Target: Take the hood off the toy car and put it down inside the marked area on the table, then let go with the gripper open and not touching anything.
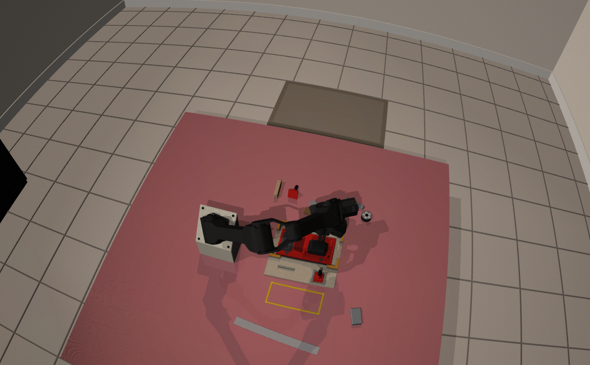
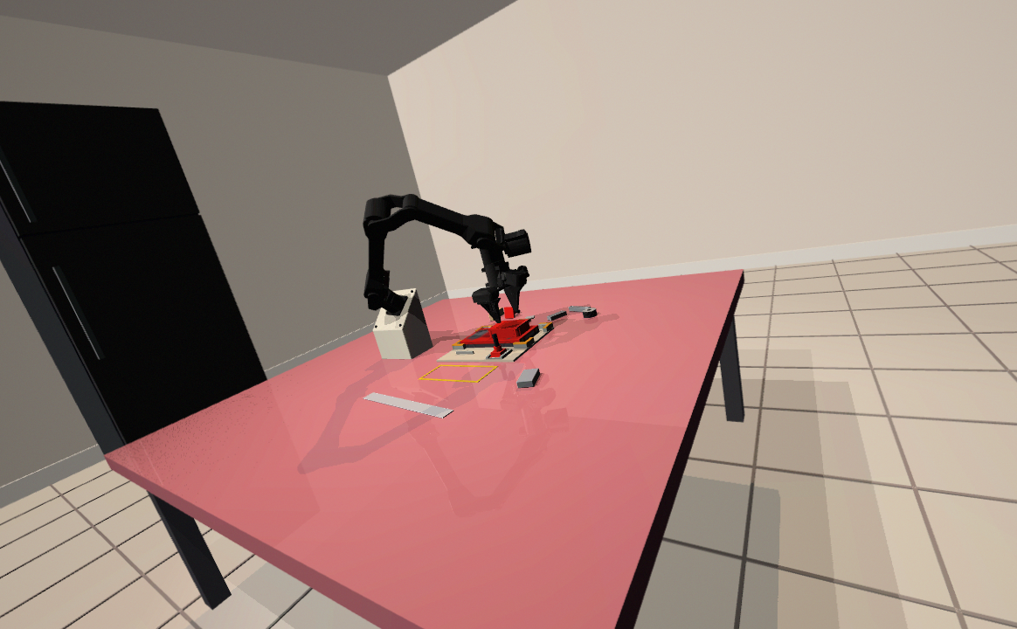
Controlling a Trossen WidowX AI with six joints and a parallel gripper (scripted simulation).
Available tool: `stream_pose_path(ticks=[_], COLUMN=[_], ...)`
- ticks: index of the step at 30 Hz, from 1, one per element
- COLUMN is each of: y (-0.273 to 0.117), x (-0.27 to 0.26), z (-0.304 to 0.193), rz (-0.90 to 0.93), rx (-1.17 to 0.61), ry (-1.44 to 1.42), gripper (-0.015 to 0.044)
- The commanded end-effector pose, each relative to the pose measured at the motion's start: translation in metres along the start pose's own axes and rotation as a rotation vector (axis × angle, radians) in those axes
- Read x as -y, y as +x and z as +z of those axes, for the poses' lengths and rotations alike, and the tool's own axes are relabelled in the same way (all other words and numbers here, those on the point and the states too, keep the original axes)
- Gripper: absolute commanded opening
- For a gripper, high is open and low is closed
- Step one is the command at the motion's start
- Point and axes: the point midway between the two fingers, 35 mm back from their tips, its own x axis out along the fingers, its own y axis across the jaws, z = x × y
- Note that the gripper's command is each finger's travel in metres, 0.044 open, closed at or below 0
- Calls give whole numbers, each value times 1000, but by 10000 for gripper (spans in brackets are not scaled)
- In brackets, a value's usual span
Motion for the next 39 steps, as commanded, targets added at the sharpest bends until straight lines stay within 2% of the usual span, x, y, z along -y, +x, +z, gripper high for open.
stream_pose_path(ticks=[1,39], y=[8,28], x=[0,1], z=[-4,-5], rz=[-9,-11], rx=[-10,-10], ry=[-11,-11], gripper=[440,440])
